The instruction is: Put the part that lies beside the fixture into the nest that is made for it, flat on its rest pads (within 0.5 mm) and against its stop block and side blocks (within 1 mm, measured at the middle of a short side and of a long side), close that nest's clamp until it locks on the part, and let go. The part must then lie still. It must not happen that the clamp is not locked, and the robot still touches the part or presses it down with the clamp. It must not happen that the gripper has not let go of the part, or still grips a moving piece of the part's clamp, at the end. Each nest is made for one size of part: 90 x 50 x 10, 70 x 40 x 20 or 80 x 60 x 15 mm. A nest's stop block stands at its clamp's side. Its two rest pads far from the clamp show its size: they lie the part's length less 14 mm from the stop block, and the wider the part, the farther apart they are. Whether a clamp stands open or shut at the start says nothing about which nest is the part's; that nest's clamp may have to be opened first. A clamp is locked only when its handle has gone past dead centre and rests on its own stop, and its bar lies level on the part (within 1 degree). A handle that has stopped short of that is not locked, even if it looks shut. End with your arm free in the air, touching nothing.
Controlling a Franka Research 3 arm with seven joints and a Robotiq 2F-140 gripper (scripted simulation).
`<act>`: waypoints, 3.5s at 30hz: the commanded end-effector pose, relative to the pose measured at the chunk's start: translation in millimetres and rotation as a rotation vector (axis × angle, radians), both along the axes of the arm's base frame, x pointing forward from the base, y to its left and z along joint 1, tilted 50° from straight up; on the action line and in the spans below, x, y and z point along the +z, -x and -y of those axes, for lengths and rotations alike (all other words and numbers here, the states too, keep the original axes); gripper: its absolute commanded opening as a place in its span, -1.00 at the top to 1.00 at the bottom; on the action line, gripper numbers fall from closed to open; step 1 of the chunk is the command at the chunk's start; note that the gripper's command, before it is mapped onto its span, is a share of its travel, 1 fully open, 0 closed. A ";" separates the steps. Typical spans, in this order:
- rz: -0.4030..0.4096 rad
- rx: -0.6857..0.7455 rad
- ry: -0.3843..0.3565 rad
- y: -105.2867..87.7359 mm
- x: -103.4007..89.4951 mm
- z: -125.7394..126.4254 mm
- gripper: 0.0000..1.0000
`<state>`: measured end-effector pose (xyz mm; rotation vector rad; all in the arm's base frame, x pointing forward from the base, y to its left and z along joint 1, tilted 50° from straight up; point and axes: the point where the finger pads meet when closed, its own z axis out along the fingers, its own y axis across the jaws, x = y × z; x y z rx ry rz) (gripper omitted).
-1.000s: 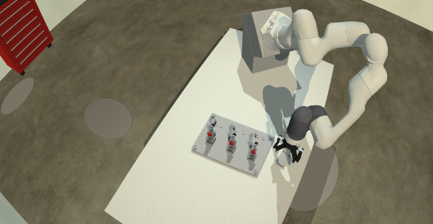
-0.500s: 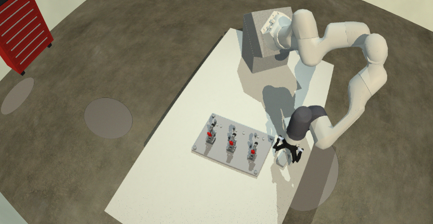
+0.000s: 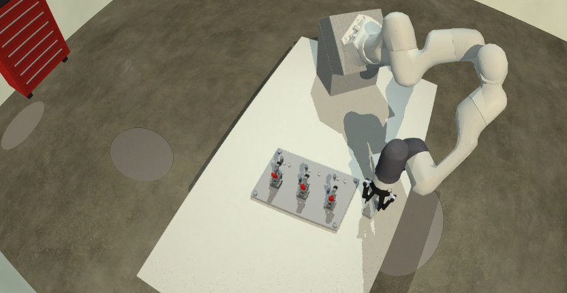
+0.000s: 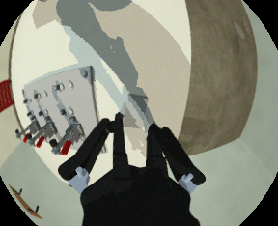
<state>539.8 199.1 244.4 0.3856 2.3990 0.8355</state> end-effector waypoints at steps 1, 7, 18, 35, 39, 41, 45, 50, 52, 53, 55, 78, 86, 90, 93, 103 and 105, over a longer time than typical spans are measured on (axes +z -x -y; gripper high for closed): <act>0.005 0.000 0.003 -1.2 1.0 0.4 1.00; 0.005 0.000 0.003 -1.2 1.0 0.4 1.00; 0.005 0.000 0.003 -1.2 1.0 0.4 1.00; 0.005 0.000 0.003 0.3 2.6 1.6 1.00; 0.005 0.000 0.003 3.3 5.8 4.0 1.00; 0.005 0.000 0.003 4.4 7.0 4.8 1.00; 0.005 0.000 0.003 8.3 11.3 8.0 1.00; 0.005 0.000 0.003 17.5 21.2 15.3 1.00; 0.005 0.000 0.003 22.0 26.0 18.8 1.00; 0.005 0.000 0.003 24.3 28.5 20.7 1.00; 0.005 0.000 0.003 29.2 33.8 24.6 1.00; 0.005 0.000 0.003 67.7 75.2 55.2 1.00; 0.005 0.000 0.003 70.6 78.3 57.5 1.00; 0.005 0.000 0.003 70.6 78.3 57.5 1.00; 0.005 0.000 0.003 70.6 78.3 57.5 1.00; 0.008 0.004 0.006 70.6 78.3 57.5 1.00; 0.021 0.021 0.022 70.6 78.3 57.5 1.00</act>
